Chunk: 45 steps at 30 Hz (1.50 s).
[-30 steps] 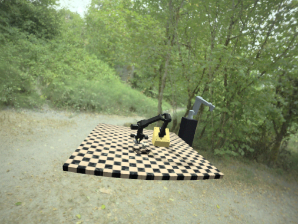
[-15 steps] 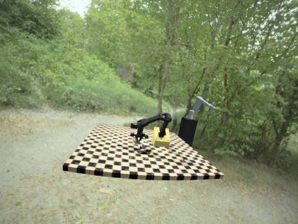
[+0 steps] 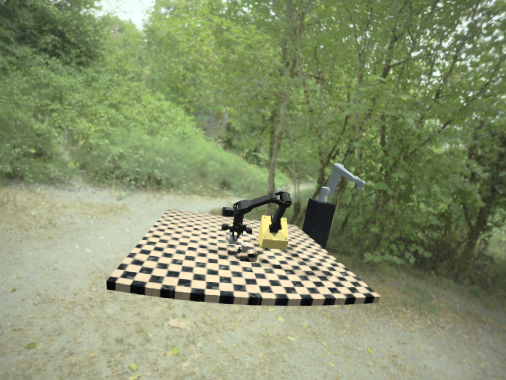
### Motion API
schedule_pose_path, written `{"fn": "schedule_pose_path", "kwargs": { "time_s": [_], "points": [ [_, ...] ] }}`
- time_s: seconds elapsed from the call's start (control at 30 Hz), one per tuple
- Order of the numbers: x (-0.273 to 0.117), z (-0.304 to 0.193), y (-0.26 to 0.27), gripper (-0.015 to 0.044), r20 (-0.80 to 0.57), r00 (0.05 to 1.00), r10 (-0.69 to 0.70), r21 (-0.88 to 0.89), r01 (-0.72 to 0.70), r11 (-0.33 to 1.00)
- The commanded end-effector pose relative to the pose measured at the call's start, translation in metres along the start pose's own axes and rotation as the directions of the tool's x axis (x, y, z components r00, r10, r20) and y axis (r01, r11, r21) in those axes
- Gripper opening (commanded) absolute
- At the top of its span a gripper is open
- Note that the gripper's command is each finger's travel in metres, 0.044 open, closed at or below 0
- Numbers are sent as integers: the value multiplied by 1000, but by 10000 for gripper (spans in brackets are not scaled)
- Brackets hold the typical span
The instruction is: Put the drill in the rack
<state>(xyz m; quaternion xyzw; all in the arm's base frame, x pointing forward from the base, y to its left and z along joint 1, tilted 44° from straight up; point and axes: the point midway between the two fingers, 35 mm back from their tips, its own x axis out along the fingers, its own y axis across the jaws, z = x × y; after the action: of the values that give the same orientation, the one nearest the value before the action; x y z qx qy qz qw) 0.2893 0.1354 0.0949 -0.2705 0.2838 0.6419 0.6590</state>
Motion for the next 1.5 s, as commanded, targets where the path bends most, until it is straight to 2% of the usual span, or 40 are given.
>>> {"fn": "schedule_pose_path", "kwargs": {
  "time_s": [0.0, 0.4, 1.47],
  "points": [
    [-3, 0, -1, 0, 5, 1000, -1, -4, 1, 1000],
    [-7, 0, 2, 0, 5, 1000, -1, -4, 1, 1000],
    [2, 14, 64, 0, 6, 1000, 1, -2, -1, 1000]
  ]
}}
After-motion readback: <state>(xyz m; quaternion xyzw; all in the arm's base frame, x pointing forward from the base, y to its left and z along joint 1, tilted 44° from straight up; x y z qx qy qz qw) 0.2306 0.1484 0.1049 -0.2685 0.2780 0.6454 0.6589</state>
